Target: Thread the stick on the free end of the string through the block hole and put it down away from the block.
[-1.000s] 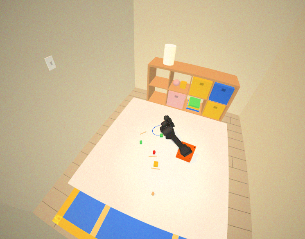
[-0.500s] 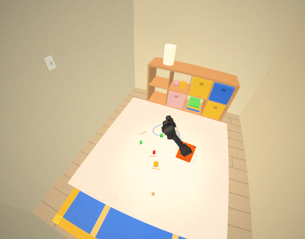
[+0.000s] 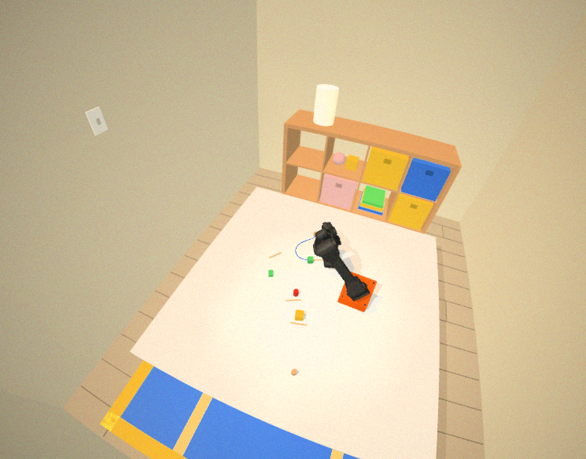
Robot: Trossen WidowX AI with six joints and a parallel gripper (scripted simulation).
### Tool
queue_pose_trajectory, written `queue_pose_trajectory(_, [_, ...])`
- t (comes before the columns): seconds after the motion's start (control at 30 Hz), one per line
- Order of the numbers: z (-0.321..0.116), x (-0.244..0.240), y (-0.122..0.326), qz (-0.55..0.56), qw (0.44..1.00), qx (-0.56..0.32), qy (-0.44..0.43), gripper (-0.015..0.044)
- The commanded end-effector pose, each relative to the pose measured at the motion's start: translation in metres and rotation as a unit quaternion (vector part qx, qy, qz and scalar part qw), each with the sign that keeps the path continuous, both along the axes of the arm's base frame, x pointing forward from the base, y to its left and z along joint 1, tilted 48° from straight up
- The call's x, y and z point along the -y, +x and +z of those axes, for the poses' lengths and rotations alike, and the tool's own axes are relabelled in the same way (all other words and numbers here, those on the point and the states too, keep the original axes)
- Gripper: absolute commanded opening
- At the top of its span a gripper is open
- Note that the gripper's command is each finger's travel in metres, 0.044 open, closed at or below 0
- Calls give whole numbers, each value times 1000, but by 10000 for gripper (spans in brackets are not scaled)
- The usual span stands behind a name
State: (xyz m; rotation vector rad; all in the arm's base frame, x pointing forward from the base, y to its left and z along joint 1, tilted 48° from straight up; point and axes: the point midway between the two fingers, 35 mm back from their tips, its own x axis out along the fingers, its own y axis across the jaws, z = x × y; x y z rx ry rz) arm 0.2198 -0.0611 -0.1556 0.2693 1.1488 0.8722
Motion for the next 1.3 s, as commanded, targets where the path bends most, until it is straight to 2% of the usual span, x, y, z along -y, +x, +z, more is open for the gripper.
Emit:
queue_pose_trajectory(0.0, [-1,-1,-7,0,1000,-4,0,0])
queue_pose_trajectory(1.27, [-11,9,-38,-13,1000,-10,-11,0])
